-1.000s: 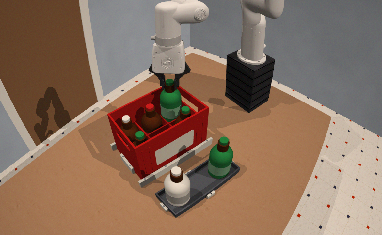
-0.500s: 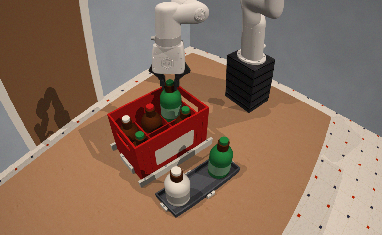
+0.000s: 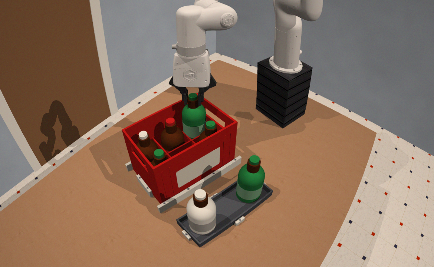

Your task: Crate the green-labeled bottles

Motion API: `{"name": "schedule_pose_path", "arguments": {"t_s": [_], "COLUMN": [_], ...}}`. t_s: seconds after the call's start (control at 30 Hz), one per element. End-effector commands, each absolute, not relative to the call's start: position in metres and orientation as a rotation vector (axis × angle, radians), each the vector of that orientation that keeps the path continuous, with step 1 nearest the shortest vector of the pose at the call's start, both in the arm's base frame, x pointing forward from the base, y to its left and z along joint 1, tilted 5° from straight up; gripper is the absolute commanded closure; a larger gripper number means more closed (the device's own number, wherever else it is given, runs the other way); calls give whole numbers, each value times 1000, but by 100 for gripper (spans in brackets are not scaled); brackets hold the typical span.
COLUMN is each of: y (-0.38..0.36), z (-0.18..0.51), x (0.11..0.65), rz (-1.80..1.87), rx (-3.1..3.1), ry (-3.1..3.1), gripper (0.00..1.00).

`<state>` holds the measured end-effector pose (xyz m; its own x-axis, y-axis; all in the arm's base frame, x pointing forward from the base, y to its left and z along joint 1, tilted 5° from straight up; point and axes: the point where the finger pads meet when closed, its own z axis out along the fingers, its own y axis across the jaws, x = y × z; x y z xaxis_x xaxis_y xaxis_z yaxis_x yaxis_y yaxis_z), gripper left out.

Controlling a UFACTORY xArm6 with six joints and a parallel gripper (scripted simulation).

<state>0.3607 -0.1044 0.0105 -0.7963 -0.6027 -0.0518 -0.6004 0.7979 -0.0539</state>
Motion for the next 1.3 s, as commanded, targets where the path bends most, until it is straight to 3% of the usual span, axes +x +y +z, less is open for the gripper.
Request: {"name": "schedule_pose_path", "arguments": {"t_s": [0.0, 1.27], "y": [-105, -105], "z": [6, -17], "x": [363, 364], "rz": [-57, -57], "rx": [-976, -976], "ry": [2913, 2913], "gripper": [100, 100]}}
